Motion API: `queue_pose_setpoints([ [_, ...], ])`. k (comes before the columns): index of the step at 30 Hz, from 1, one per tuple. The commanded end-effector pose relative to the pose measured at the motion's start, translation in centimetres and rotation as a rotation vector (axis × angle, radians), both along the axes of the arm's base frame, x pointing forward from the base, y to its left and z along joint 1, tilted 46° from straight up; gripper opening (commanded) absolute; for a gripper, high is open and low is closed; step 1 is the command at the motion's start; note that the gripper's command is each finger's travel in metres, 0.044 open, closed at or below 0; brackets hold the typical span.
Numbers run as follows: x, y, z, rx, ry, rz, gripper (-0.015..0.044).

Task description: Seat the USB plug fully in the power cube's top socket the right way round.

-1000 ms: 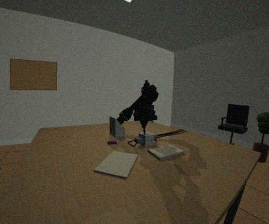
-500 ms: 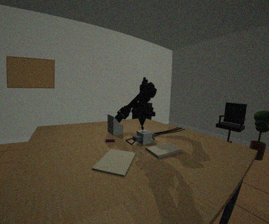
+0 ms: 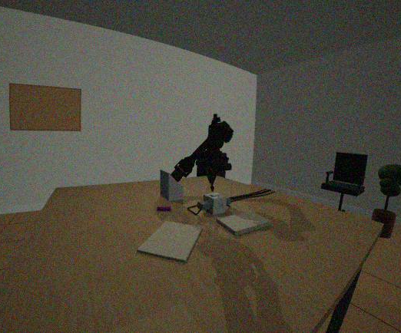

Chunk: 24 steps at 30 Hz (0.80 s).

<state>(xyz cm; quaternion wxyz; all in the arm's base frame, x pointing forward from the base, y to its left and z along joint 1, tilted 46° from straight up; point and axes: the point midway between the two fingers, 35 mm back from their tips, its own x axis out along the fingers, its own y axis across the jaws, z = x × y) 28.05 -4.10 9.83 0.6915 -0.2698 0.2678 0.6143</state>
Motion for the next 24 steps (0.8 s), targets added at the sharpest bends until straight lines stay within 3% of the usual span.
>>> queue_pose_setpoints([
  [1,-0.02,-0.02,0.00,0.000,0.010,-0.007,0.0000],
  [24,-0.01,0.07,-0.06,0.060,0.416,-0.412,0.0000],
])
